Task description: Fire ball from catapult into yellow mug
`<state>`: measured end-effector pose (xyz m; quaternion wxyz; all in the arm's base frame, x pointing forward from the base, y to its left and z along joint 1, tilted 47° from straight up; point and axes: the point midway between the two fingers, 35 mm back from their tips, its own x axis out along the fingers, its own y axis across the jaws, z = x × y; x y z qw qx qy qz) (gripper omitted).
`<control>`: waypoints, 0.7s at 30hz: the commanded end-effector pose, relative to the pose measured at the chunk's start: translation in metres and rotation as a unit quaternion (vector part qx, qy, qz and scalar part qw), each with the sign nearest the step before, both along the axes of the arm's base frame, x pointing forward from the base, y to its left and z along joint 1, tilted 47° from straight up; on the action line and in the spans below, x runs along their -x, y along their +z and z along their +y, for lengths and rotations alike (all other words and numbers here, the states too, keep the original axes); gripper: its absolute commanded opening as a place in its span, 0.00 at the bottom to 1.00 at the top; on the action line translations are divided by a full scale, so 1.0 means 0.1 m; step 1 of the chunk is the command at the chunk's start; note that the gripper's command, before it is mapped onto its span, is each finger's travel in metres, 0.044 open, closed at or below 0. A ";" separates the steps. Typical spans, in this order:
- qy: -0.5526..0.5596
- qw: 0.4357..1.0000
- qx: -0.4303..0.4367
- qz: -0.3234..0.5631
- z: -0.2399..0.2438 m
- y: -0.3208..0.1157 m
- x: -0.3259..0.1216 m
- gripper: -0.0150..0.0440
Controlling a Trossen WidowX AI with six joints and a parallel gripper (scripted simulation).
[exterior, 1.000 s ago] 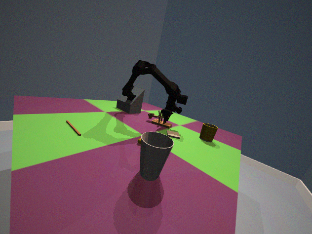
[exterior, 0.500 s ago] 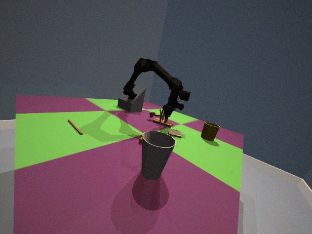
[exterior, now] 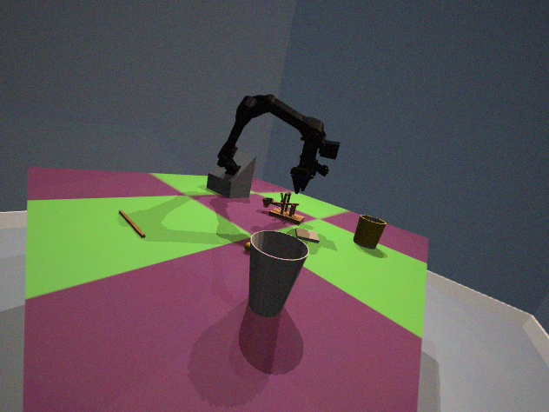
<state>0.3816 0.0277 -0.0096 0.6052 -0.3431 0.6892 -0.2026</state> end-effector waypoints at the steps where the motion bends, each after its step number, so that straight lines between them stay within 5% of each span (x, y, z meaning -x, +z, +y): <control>1: -0.001 1.000 0.003 0.000 -0.22 -0.17 0.01 1.00; 21: -0.001 1.000 0.003 -0.001 -0.46 -0.41 0.02 1.00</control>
